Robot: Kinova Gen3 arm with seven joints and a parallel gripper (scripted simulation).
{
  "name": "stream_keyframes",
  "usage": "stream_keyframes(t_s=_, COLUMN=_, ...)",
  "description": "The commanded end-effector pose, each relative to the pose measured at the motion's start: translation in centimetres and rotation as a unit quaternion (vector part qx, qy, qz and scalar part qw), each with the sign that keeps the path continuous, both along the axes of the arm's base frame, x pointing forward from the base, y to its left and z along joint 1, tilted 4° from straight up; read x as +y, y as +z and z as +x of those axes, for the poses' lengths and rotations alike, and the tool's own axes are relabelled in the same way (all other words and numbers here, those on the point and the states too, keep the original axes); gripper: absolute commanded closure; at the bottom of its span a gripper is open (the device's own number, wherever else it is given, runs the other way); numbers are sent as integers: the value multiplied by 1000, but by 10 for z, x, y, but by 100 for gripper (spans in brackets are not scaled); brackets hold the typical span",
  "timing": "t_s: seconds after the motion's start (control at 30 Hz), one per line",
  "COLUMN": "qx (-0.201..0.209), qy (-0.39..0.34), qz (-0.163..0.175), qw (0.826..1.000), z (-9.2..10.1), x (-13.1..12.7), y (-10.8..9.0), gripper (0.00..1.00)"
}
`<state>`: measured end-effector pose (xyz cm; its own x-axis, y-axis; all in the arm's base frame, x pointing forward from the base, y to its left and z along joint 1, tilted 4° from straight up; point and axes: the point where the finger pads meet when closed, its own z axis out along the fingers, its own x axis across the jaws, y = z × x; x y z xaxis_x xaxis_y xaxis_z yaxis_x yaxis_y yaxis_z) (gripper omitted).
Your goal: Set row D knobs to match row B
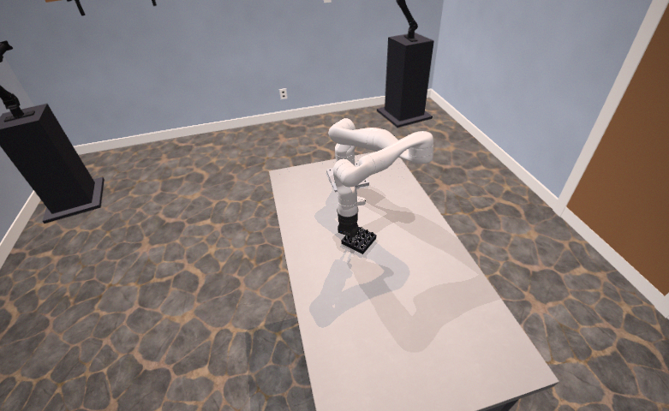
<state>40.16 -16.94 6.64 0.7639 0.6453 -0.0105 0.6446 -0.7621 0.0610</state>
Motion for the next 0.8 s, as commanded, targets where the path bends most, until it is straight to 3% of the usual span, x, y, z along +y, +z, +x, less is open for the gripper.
stream_keyframes(t_s=0.0, qx=-1, qy=0, qz=0, qw=1000, z=0, x=0, y=1, gripper=54)
stream_keyframes(t_s=0.77, qx=-1, qy=0, qz=0, qw=1000, z=1, x=0, y=-5, gripper=54)
